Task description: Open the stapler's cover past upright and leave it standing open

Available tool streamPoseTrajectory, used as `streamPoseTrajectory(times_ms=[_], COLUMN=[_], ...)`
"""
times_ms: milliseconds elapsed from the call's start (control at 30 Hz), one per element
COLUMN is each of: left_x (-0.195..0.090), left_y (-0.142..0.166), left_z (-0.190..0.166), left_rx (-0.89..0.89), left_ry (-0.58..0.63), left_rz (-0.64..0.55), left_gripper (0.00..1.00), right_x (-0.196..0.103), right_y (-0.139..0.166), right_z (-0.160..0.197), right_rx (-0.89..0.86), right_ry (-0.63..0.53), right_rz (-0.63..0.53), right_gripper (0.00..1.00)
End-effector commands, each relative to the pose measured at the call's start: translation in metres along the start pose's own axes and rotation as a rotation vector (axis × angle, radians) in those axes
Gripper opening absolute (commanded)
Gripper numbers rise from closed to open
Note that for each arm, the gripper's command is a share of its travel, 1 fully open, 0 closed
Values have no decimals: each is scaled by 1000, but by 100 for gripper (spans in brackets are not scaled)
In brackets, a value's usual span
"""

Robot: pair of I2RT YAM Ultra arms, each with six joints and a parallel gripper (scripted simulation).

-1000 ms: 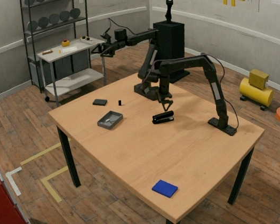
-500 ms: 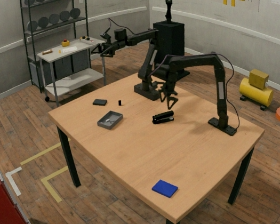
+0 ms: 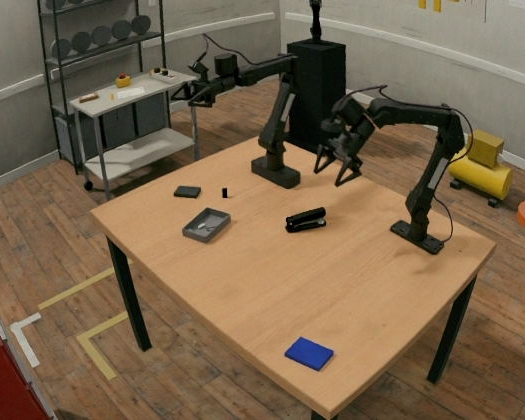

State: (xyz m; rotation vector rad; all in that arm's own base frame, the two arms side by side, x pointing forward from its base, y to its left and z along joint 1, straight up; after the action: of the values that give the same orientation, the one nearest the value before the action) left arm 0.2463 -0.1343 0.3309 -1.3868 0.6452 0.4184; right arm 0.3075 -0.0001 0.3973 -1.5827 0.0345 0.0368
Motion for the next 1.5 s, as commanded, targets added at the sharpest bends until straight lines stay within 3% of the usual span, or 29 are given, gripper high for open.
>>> streamPoseTrajectory(times_ms=[0,67,367,567,1000,1233,1467], left_x=[-4,-4,-27,-22,-18,-19,-19], left_y=[-22,-22,-60,-72,-71,-72,-72], left_z=[23,23,98,130,148,148,148], left_rx=[19,19,-63,-107,-132,-132,-132], left_ry=[20,20,-48,-98,-145,-144,-144], left_rz=[-216,-216,-587,-684,-691,-693,-693], left_gripper=[100,100,100,100,100,100,100], right_x=[-7,-7,-7,-7,-10,-20,-77], right_y=[-12,-12,-12,-12,-14,15,90], right_z=[1,1,1,1,1,16,63], right_rx=[-5,-5,-5,-5,-16,-68,-214], right_ry=[2,2,2,2,-2,-101,-332], right_rz=[-55,-55,-55,-55,-58,59,311], right_gripper=[100,100,100,100,100,100,100])
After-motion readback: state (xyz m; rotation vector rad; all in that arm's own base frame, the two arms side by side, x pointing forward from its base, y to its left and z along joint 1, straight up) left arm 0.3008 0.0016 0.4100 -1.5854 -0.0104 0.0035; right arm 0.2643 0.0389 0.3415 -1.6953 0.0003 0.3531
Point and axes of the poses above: on each arm, the point where the finger pads meet when closed, its own x axis out along the fingers, its own z axis across the jaws, y = z × x, the point moved 8 cm from there along -x, back along the fingers, and after that the axes turned 1 degree about -x, right-handed, at the moved point
